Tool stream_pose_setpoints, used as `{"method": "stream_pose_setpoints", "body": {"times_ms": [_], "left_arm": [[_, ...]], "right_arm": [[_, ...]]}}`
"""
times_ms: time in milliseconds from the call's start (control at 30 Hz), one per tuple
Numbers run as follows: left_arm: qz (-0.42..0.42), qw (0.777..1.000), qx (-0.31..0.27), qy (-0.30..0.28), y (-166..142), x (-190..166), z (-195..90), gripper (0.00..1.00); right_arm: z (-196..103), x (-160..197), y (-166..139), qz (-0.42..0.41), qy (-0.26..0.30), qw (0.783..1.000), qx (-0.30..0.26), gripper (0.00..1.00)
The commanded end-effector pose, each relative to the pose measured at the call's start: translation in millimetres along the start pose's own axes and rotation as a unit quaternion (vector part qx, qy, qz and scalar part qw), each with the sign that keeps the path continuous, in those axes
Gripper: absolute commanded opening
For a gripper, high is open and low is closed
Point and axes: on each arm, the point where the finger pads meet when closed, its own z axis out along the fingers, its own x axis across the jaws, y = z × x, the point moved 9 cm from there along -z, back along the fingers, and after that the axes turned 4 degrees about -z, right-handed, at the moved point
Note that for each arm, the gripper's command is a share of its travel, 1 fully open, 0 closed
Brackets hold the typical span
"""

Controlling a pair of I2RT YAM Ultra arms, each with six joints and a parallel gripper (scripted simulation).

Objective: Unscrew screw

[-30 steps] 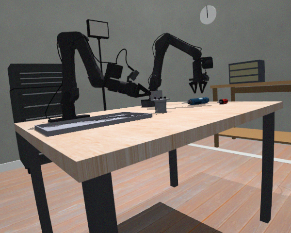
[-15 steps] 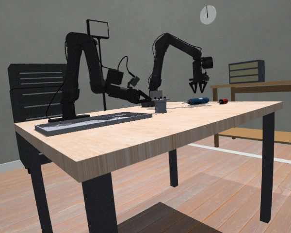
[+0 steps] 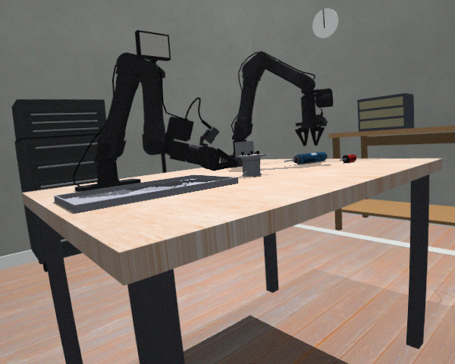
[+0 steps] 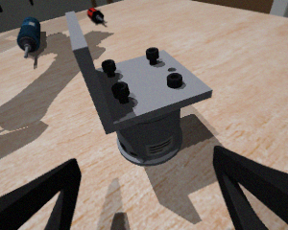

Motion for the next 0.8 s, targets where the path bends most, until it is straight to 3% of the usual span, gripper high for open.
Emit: {"method": "stream_pose_setpoints", "body": {"times_ms": [0, 767], "left_arm": [[0.0, 1.0, -0.008, -0.006, 1.3, -1.3, -4.1, 0.65], [0.0, 1.0, -0.008, -0.006, 1.3, -1.3, -4.1, 0.65]], "right_arm": [[2.3, -2.7, 0.2, -0.009, -0.009, 1.0, -0.02, 0.86], [12.4, -0.7, -8.4, -0.008, -0.005, 1.0, -0.017, 0.86]]}}
